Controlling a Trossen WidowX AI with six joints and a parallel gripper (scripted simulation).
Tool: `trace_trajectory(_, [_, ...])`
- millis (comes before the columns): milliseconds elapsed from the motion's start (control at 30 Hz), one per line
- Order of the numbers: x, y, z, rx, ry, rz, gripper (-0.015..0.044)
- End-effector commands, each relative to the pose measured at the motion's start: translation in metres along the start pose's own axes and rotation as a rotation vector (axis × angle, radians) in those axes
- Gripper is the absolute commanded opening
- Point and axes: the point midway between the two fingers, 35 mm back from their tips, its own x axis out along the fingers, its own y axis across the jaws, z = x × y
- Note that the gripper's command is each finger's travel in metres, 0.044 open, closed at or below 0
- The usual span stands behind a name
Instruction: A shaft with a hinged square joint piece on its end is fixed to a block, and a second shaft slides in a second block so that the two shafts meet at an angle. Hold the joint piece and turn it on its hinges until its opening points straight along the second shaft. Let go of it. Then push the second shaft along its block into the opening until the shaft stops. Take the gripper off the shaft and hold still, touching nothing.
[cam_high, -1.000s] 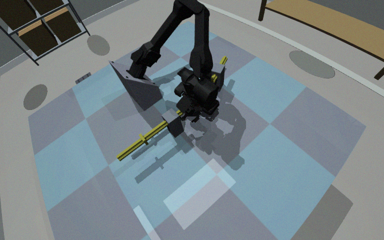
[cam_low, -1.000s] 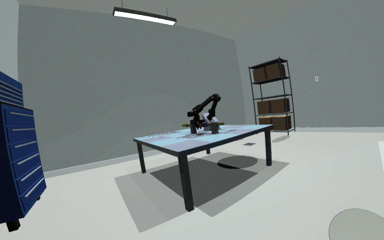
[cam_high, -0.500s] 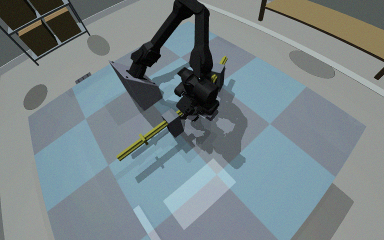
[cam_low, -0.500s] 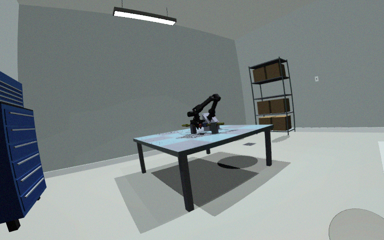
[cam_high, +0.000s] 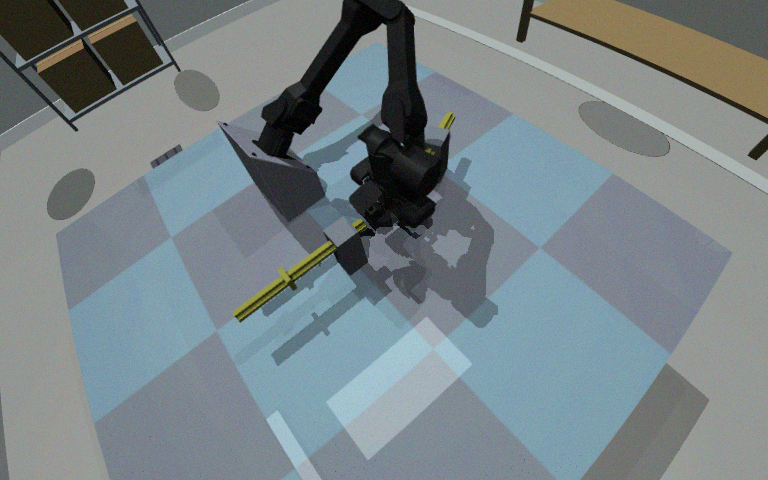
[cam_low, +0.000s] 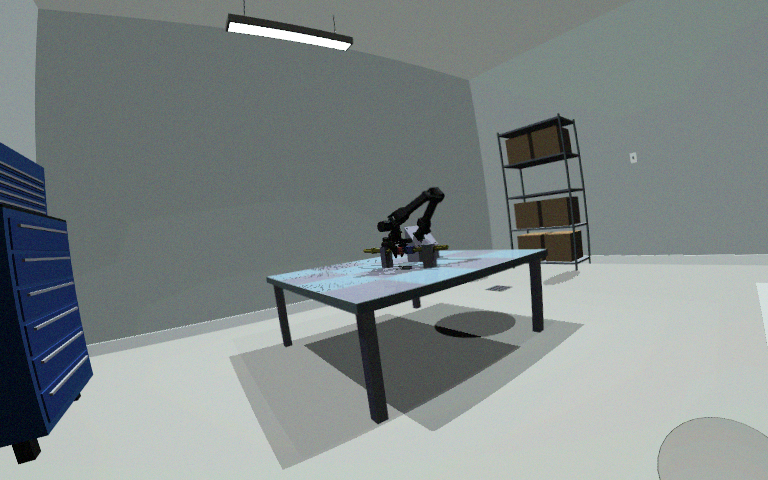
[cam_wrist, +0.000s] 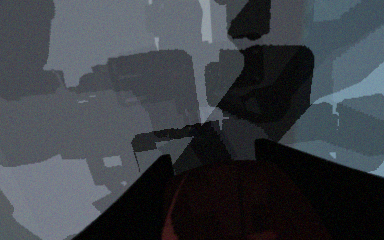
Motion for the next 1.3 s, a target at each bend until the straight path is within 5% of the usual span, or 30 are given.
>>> trace_trajectory(0, [-0.0014,-0.0021,0.0000,0.044,-0.029,0.000,0.0000])
trace_trajectory(867, [-0.0014,-0.0017,0.0004,0.040,-0.032,0.002,0.0000])
trace_trajectory(1267, [-0.0014,-0.0017,0.0004,0.040,-0.032,0.002,0.0252])
